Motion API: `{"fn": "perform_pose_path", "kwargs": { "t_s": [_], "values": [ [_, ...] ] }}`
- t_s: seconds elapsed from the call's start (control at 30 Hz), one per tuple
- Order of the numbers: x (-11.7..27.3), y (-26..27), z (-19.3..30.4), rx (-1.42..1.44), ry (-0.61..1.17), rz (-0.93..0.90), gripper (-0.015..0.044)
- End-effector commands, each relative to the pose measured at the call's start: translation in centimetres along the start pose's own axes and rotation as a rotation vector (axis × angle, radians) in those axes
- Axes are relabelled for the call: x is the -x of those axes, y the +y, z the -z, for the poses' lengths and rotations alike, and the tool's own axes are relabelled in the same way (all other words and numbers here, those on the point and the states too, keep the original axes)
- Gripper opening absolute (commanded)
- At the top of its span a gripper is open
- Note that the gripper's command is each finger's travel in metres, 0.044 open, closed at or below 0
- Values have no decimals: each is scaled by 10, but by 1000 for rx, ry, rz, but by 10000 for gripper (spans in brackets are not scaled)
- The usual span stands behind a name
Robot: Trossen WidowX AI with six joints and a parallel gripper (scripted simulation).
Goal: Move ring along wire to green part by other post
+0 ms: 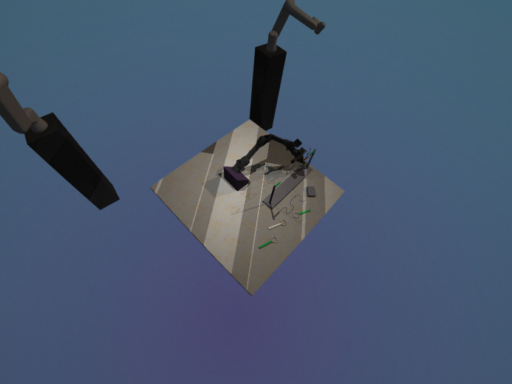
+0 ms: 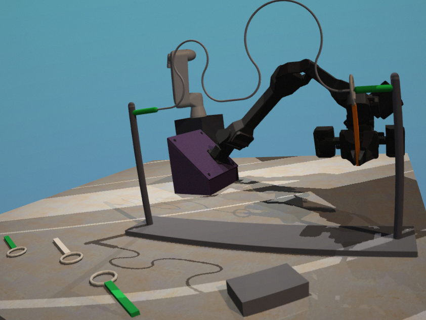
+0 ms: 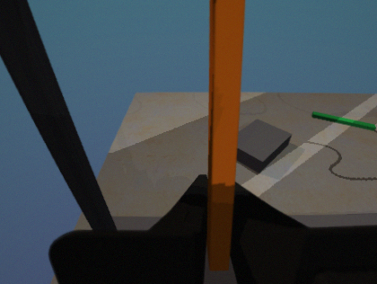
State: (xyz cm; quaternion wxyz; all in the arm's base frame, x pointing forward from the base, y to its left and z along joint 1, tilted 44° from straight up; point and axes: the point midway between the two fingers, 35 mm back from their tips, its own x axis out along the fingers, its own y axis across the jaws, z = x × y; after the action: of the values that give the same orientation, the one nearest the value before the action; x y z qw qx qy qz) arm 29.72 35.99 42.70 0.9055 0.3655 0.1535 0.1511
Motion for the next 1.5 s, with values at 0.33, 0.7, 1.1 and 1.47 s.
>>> {"fn": "perform_pose_path", "kwargs": {
  "t_s": [0.33,0.7,1.1,1.47],
  "values": [
    [24,-23,-2,57,197,32,-150],
    [25,-49,-4,192,195,94,-150],
    [28,-86,-15,425,189,198,-150],
    [34,-116,-34,657,180,300,-150]
  ]
}}
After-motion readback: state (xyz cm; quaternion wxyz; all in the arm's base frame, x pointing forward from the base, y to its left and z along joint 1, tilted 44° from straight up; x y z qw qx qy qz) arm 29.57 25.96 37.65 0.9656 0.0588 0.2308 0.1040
